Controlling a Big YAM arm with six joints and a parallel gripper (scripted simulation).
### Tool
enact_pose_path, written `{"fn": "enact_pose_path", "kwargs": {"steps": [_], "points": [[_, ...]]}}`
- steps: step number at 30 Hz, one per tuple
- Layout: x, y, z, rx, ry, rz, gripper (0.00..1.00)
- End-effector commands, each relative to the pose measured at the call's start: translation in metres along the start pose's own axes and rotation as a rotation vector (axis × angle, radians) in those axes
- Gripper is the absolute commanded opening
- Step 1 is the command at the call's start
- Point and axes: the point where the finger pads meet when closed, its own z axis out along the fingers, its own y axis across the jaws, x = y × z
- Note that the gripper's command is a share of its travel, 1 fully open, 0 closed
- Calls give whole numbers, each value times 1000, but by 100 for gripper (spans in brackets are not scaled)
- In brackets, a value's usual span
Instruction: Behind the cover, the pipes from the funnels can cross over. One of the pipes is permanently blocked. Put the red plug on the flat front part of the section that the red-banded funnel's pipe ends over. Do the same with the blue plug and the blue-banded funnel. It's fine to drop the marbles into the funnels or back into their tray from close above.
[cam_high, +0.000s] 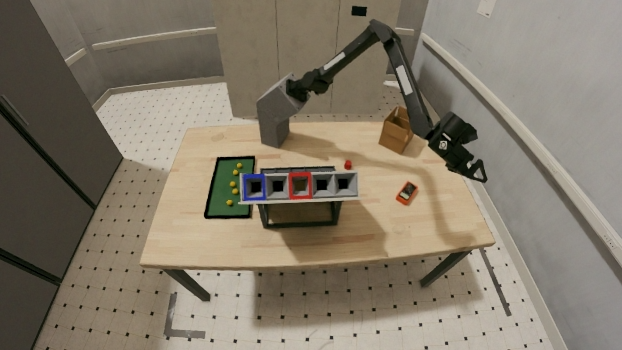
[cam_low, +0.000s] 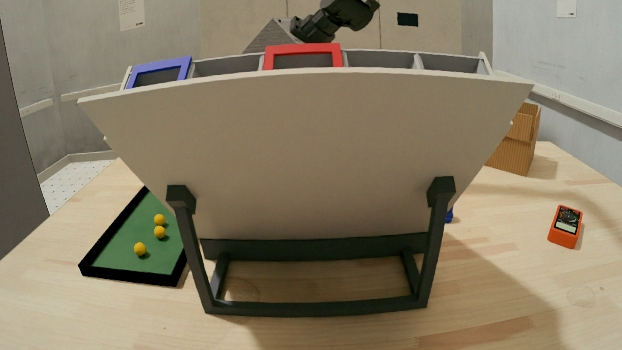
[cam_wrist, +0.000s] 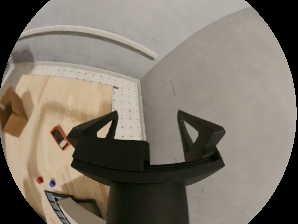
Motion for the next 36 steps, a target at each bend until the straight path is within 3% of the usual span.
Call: {"fn": "enact_pose_path", "kwargs": {"steps": [1, 36], "points": [[-44, -24, 1, 21, -41, -41, 100], [-44, -24, 1, -4, 17, 14, 100]]}}
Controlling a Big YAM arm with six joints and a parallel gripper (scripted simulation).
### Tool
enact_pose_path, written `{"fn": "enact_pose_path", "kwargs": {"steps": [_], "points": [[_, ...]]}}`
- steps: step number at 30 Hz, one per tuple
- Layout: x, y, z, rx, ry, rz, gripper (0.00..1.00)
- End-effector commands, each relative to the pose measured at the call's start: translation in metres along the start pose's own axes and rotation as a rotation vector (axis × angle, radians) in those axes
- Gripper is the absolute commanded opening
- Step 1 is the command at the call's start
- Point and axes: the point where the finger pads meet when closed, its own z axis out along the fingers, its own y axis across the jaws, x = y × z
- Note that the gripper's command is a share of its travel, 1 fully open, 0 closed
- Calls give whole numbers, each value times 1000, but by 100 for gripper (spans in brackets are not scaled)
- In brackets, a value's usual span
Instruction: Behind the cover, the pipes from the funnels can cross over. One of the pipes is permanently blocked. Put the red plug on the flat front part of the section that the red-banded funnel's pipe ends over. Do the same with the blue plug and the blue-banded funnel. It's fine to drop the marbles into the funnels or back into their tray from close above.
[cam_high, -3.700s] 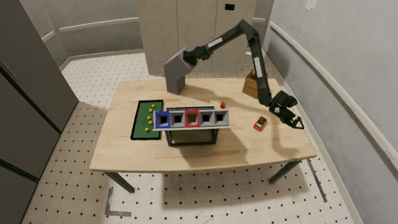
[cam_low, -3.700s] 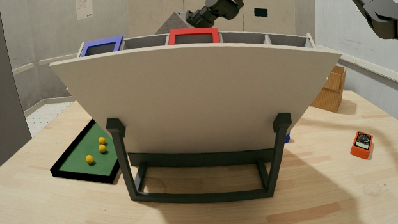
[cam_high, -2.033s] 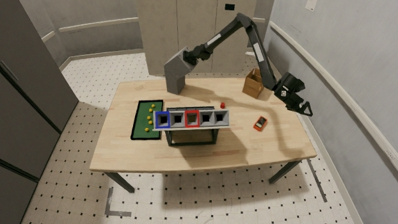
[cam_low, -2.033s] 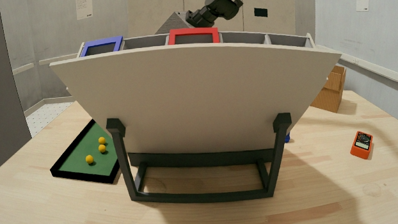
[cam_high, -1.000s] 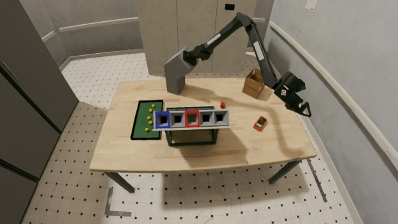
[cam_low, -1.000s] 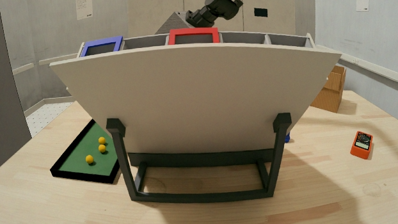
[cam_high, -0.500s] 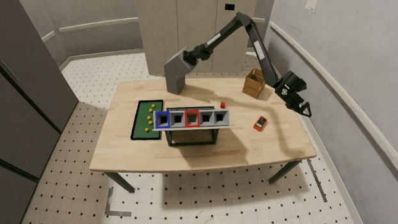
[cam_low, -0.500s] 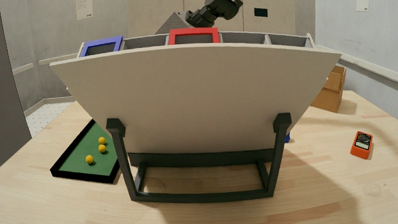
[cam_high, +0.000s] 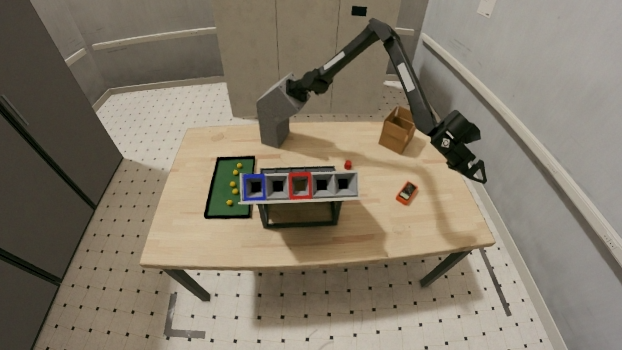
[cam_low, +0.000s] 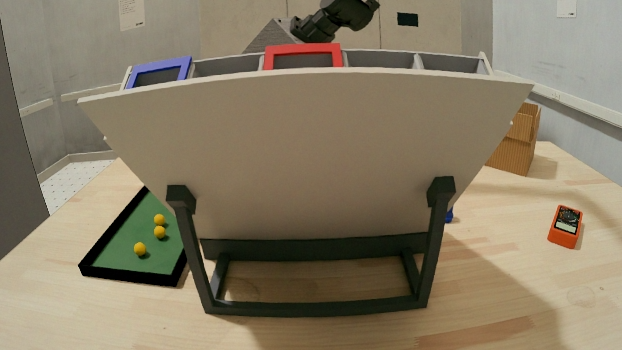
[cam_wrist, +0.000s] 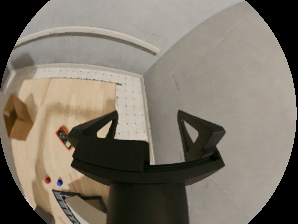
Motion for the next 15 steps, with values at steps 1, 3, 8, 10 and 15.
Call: {"fn": "enact_pose_path", "kwargs": {"steps": [1, 3, 8, 10, 15], "points": [[-45, -23, -2, 23, -40, -43, 100], [-45, -23, -2, 21, -37, -39, 100], [-45, -23, -2, 19, -31, -34, 100], [-45, -23, -2, 17, -27, -30, 100], [-45, -23, -2, 12, -18, -21, 100]]}}
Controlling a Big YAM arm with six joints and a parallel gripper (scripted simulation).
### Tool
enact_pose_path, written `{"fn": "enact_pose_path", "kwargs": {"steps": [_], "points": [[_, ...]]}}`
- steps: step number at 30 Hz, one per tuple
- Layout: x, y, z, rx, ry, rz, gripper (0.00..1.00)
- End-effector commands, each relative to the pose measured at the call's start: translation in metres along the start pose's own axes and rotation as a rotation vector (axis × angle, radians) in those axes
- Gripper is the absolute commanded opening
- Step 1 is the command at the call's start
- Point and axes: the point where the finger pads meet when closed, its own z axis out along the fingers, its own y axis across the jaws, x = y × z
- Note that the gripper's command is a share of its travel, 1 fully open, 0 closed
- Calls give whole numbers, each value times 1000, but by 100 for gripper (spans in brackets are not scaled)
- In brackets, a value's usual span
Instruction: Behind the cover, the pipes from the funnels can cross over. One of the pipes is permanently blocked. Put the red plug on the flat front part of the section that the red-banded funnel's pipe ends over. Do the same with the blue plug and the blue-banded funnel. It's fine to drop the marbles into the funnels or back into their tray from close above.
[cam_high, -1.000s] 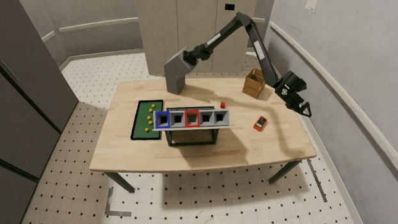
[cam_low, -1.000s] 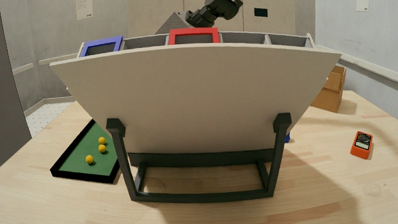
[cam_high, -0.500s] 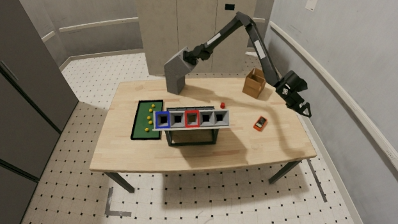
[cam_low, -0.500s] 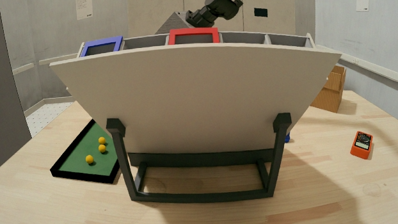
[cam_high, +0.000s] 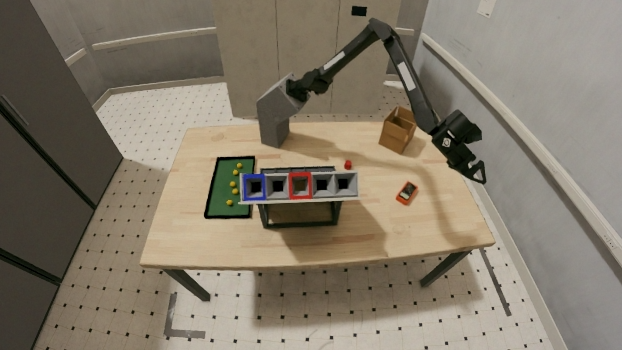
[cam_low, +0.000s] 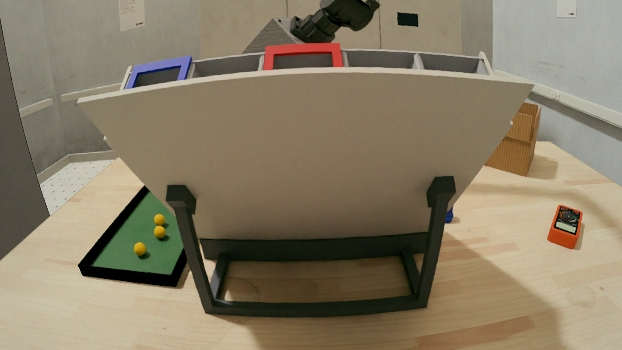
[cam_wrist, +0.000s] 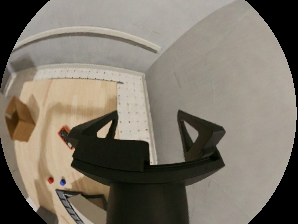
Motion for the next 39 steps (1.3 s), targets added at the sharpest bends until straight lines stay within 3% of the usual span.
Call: {"fn": "enact_pose_path", "kwargs": {"steps": [1, 27, 32, 39], "points": [[-47, -23, -4, 23, -41, -44, 100], [-47, -23, -4, 4, 0, -3, 100], [56, -81, -63, 103, 84, 85, 100], [156, -149, -133, 242, 202, 207, 100]]}}
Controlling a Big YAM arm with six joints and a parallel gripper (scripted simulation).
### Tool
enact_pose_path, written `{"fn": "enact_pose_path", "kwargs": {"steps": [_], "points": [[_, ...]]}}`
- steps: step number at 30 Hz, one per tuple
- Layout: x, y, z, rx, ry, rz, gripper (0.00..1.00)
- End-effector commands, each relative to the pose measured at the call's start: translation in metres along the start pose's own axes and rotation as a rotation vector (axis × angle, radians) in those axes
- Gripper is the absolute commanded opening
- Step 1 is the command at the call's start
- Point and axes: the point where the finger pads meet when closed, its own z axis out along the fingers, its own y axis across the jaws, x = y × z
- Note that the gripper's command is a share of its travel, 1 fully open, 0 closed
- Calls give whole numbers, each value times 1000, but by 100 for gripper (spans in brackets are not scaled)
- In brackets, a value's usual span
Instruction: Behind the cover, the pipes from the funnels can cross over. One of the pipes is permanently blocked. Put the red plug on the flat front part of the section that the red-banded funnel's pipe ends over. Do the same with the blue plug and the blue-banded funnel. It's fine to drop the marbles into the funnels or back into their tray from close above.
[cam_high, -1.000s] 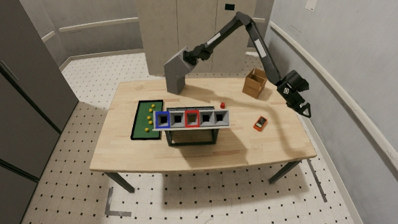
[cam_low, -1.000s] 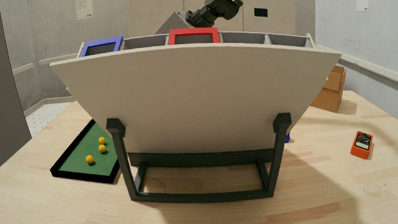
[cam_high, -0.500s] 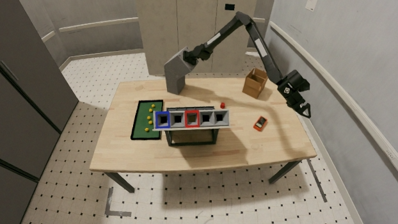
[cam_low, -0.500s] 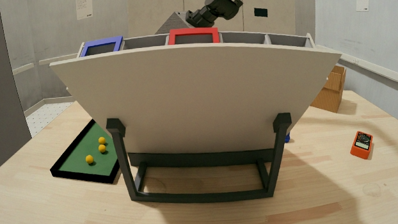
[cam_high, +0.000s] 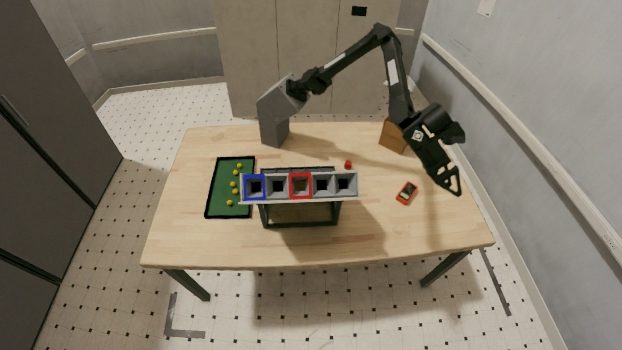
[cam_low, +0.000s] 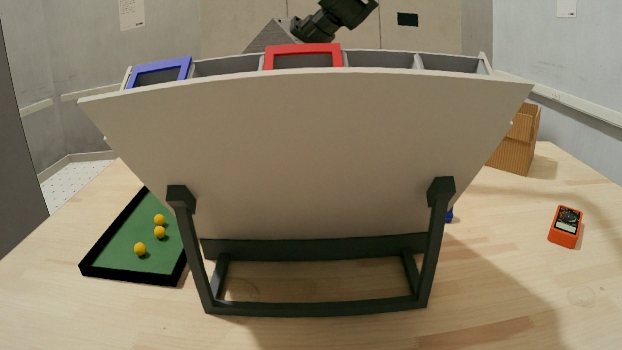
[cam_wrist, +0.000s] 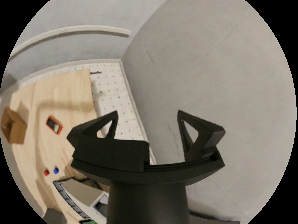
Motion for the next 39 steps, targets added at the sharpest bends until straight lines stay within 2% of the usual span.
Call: {"fn": "enact_pose_path", "kwargs": {"steps": [1, 3, 5, 6, 20, 22, 37, 39], "points": [[80, -48, -8, 50, 68, 128, 100], [119, -76, -19, 89, 104, 162, 100], [119, -76, -19, 89, 104, 162, 100], [165, -95, -30, 87, 100, 155, 100], [95, 25, -145, 60, 52, 52, 100], [95, 25, -145, 60, 52, 52, 100], [166, 79, -246, 44, 95, 106, 100], [166, 79, -246, 44, 95, 106, 100]]}}
